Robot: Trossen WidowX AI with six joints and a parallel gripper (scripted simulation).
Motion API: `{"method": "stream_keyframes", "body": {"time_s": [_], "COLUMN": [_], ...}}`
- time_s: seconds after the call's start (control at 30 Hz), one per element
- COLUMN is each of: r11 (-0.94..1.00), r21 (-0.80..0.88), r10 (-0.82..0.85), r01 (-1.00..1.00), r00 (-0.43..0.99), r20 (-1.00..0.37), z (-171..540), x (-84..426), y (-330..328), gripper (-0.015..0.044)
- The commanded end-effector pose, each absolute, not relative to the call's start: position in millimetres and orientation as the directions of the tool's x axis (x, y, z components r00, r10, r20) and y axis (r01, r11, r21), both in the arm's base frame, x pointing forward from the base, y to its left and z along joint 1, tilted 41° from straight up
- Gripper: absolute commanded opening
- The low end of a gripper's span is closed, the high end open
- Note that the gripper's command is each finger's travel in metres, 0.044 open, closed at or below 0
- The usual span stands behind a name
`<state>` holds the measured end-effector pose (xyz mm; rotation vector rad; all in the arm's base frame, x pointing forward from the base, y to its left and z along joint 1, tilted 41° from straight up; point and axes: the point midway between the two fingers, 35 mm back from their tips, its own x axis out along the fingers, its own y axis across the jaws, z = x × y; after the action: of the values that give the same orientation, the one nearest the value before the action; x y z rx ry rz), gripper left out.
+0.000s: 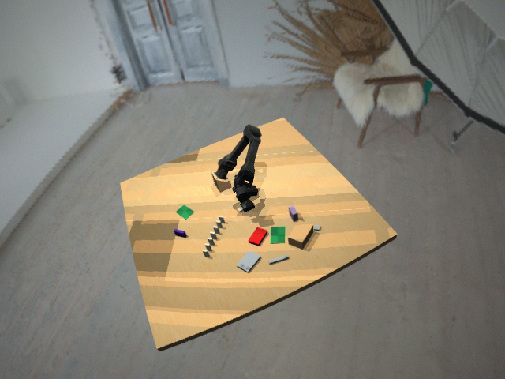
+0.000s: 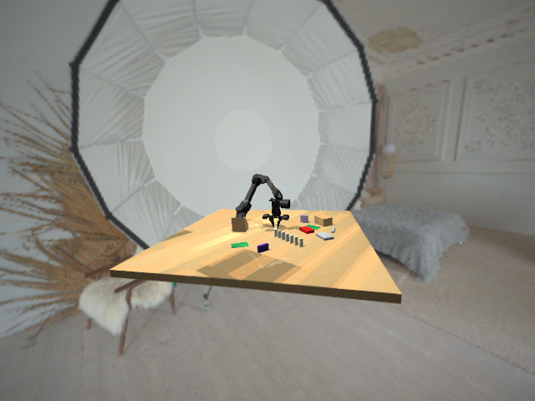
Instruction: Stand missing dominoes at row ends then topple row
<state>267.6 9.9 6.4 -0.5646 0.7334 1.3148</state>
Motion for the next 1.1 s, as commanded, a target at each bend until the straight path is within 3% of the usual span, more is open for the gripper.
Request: {"method": "stream_keyframes", "body": {"time_s": [0.0,0.43,0.57,0.83,1.07], "r11": [0.186,0.186,0.338,0.698,0.758], "r21": [0.014,0.016,0.151,0.512,0.649], "r10": [0.644,0.641,0.639,0.638,0.641], "r01": [-0.982,-0.982,-0.929,-0.500,0.065], "r00": [0.111,0.109,0.109,0.110,0.110], "r20": [-0.757,-0.760,-0.761,-0.762,-0.760], "z": [29.2,124.2,131.9,157.0,179.2], "x": [270.3,262.1,265.5,273.3,275.9], "y": [-10.3,-87.1,-79.0,-51.0,-25.1], "gripper": [0.0107,0.0107,0.0107,0.0107,0.0107]}}
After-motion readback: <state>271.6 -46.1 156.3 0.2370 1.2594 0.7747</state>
